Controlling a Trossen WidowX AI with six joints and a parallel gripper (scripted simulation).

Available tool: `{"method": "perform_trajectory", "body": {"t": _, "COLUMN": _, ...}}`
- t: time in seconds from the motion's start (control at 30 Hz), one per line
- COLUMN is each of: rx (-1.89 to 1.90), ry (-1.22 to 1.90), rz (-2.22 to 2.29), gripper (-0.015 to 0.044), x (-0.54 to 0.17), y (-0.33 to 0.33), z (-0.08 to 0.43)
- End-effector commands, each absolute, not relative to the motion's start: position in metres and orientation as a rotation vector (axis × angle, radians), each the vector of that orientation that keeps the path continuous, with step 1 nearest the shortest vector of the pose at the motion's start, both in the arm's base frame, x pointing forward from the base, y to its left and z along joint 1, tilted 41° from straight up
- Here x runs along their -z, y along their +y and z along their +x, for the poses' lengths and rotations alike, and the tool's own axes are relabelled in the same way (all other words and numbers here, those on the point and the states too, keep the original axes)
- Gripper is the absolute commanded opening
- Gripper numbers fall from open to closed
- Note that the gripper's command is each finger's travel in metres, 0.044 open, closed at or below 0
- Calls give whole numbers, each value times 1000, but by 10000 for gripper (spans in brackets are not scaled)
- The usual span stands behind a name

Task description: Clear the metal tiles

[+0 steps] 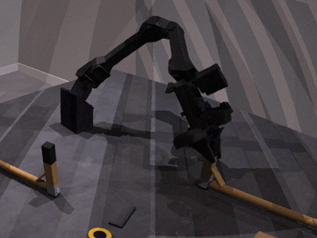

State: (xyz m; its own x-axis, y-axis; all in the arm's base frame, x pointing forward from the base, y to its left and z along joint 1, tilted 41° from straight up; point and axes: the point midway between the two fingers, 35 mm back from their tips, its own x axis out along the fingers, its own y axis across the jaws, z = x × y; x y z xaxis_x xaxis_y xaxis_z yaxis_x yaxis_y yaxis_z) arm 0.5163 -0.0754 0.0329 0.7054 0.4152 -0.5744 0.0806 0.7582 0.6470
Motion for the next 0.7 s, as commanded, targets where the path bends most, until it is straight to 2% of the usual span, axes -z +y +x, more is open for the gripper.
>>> {"method": "perform_trajectory", "body": {"t": 0.0, "rx": -202, "ry": 774, "rz": 700, "gripper": 0, "x": -34, "y": -76, "z": 517}}
{"method": "perform_trajectory", "body": {"t": 0.67, "rx": -200, "ry": 775, "rz": 699, "gripper": 0, "x": -35, "y": -78, "z": 490}}
